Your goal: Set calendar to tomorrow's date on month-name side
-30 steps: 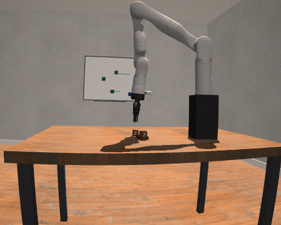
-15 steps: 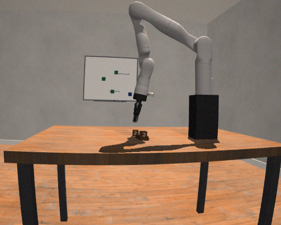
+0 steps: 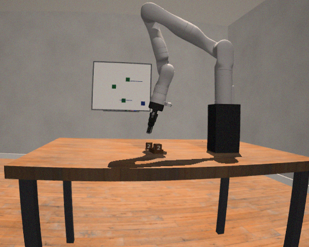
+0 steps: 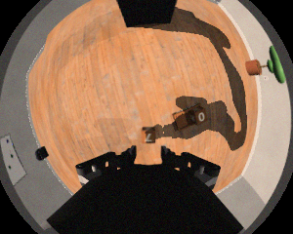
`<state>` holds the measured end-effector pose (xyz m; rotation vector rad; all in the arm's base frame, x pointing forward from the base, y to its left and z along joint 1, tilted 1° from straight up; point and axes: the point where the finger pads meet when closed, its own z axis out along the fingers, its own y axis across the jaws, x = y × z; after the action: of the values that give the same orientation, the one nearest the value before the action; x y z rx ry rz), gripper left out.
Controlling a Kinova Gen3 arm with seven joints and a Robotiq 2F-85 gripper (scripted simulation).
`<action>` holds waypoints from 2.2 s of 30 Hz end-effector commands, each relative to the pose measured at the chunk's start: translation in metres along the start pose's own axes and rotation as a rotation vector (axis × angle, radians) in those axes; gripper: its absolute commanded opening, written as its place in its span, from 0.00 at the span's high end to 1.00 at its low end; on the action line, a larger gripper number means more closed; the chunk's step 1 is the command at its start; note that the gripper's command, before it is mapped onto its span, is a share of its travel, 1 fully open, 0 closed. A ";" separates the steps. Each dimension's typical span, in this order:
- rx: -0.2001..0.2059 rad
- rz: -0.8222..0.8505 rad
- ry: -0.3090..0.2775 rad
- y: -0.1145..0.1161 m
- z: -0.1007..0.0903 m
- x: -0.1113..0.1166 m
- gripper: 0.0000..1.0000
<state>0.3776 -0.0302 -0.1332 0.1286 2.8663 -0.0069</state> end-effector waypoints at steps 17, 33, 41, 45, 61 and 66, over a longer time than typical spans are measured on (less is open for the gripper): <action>0.002 -0.005 -0.014 0.000 -0.002 0.002 0.52; -0.003 -0.001 -0.041 0.002 0.001 0.003 0.52; -0.007 0.002 -0.071 0.003 0.003 0.004 0.52; -0.009 0.005 -0.096 0.004 0.004 0.005 0.52; -0.008 0.005 -0.196 0.003 0.004 0.006 0.52; -0.005 0.002 -0.227 0.002 0.003 0.006 0.52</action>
<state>0.3796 -0.0271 -0.1336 0.1240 2.6312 -0.0091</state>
